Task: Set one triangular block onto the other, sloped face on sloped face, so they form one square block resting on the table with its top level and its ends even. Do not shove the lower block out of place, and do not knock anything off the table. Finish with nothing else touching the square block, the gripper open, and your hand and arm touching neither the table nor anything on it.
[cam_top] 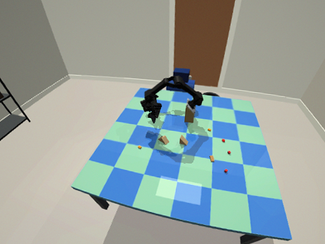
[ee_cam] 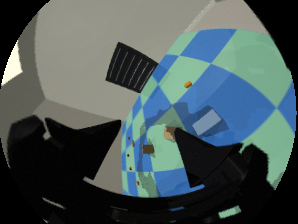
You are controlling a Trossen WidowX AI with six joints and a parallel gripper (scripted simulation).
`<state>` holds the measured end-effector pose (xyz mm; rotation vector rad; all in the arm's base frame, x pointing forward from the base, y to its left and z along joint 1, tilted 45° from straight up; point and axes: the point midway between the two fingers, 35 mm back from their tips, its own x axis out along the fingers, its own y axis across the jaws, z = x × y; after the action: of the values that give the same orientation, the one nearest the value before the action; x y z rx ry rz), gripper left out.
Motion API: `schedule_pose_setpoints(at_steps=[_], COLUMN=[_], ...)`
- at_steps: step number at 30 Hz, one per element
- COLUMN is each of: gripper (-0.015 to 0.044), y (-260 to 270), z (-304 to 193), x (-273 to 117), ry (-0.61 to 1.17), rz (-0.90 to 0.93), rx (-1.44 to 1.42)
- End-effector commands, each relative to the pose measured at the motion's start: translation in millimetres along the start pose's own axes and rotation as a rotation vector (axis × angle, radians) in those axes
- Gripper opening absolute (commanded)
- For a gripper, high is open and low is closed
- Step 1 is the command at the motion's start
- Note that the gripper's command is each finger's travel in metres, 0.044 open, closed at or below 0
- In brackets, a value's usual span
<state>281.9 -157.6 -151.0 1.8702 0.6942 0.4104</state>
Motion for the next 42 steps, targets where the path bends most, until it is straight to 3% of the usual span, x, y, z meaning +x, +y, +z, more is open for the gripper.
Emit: schedule_pose_setpoints(at_steps=[1,10,18,37,42], gripper=[0.0426,0.044,0.044,0.044,0.044], y=[0,-15,-25,-26,-47], z=[0,-9,-13,-13,-33], x=[1,35,60,61,95], ry=[0.006,0.19,0.087,0.081,0.092], rz=[-0.005,-0.364,-0.786,-0.796,-0.799], rx=[0.014,0.692,1.238,1.25,1.28])
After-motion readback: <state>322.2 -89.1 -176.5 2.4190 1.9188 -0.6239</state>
